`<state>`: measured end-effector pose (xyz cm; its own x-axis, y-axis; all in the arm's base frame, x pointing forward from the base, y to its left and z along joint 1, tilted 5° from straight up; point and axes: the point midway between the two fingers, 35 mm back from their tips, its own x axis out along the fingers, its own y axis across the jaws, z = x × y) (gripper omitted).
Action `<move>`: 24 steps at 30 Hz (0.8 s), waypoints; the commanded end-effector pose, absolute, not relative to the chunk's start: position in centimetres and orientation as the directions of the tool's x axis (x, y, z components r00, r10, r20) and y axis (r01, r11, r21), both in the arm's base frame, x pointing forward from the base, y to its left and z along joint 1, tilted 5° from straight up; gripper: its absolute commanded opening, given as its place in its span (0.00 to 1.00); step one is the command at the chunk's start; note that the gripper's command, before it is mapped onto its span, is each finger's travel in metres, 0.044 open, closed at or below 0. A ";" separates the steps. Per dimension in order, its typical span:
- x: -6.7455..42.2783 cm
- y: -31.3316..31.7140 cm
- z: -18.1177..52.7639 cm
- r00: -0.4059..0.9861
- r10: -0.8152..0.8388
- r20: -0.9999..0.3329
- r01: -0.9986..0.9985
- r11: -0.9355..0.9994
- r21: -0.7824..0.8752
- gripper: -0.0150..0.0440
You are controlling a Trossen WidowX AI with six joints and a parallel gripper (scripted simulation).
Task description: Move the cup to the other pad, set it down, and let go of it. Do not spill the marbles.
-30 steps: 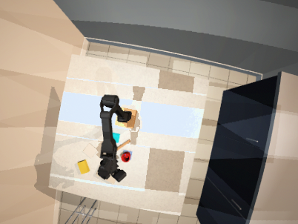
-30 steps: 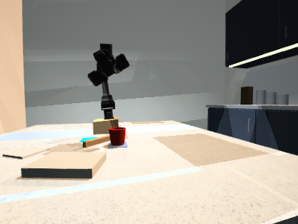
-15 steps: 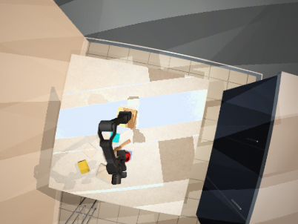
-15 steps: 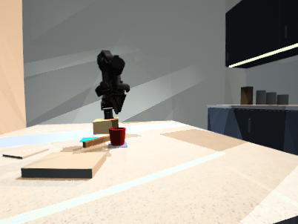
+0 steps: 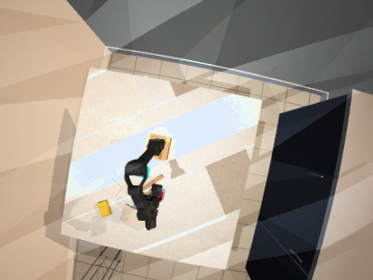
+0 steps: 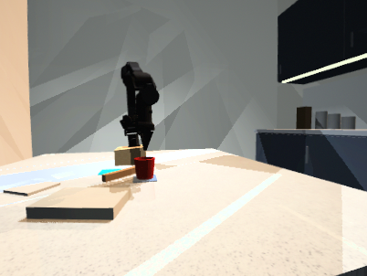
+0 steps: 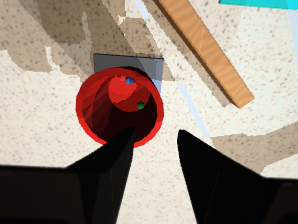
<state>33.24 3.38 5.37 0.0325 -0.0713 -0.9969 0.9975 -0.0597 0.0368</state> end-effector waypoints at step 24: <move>33.3 2.9 1.0 0.023 -0.078 -0.997 0.997 -0.069 0.029 0.50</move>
<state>33.41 3.04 1.68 0.0286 -0.0724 -0.9970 0.9969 -0.0713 0.0338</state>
